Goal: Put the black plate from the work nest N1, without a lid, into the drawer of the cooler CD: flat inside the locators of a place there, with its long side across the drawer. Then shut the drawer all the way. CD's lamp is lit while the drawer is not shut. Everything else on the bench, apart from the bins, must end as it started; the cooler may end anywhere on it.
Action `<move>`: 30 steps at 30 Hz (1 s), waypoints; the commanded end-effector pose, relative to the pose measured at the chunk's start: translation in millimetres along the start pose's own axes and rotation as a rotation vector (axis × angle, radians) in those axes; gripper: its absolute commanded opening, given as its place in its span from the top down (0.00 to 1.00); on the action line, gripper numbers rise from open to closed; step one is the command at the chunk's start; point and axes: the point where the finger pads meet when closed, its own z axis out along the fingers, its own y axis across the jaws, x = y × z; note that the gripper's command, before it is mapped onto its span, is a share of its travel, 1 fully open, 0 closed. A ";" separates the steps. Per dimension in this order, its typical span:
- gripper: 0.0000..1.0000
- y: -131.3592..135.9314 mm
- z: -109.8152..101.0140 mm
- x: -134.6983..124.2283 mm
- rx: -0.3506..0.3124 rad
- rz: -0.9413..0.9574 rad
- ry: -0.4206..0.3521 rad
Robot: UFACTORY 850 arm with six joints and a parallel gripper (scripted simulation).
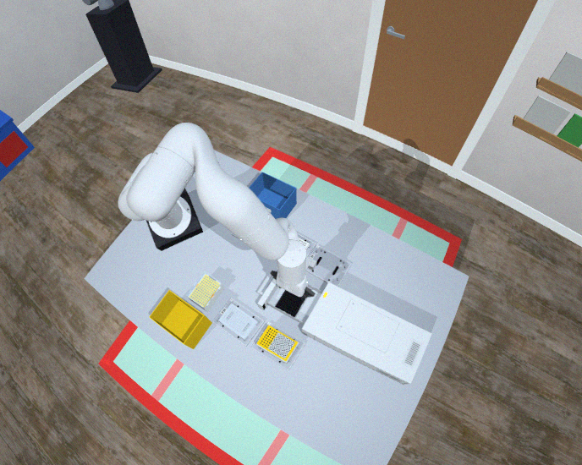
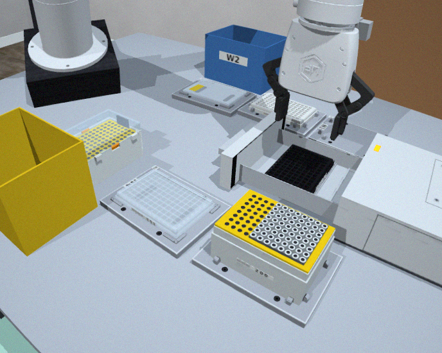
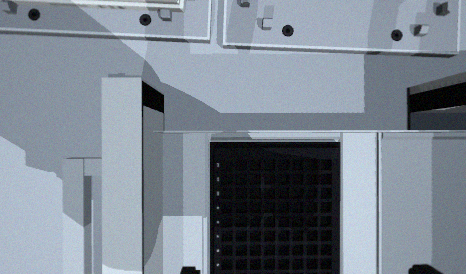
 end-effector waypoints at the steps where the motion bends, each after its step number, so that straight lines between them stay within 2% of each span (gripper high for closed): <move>1: 0.00 0.9 -9.3 -0.1 -0.001 0.000 0.001; 26: 0.00 0.9 -45.6 -0.1 -0.001 0.000 0.001; 30: 0.00 0.9 -45.6 -0.1 -0.001 0.000 0.001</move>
